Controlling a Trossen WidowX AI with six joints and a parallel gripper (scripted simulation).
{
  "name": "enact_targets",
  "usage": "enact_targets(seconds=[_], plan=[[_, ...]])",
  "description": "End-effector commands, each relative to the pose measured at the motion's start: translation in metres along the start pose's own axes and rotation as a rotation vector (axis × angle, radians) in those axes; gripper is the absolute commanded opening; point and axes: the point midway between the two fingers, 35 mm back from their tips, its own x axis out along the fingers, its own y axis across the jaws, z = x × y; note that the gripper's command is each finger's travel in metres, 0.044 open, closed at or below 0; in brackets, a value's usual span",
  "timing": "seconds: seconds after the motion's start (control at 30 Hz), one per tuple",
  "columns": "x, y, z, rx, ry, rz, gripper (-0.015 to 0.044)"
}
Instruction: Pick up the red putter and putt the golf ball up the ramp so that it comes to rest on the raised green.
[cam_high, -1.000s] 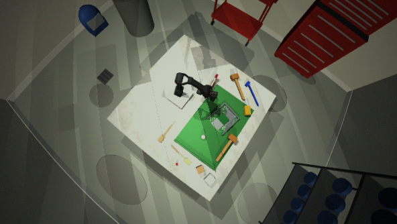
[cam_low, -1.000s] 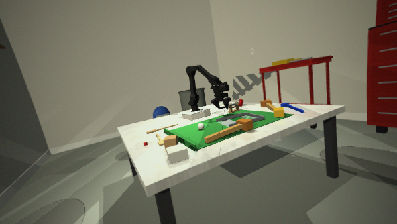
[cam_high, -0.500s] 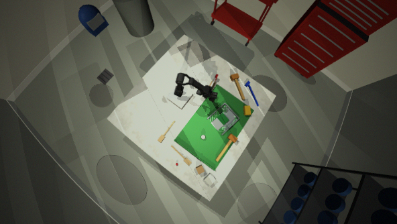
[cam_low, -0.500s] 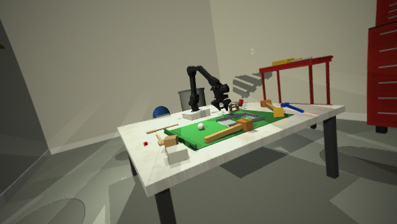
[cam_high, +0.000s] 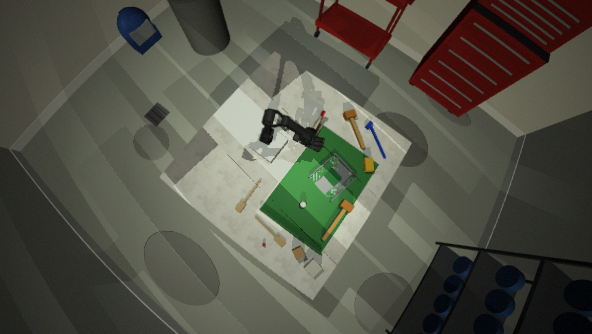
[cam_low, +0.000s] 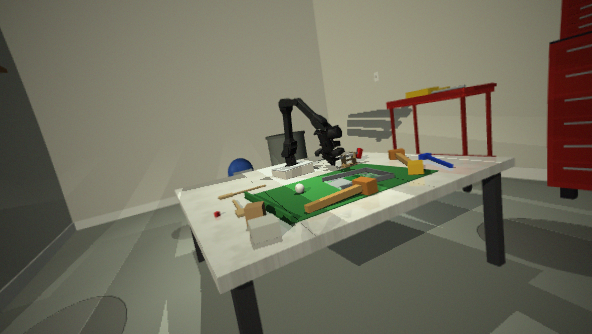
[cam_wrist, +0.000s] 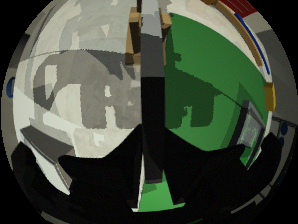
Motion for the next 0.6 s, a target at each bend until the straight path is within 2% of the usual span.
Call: enact_targets(seconds=[0.0,0.2,0.57], plan=[[0.000,0.000,0.000,0.000,0.000,-0.001,0.0000],[-0.009,-0.002,0.003,0.000,0.000,-0.001,0.0000],[-0.075,-0.004,0.021,0.000,-0.001,-0.001,0.0000]])
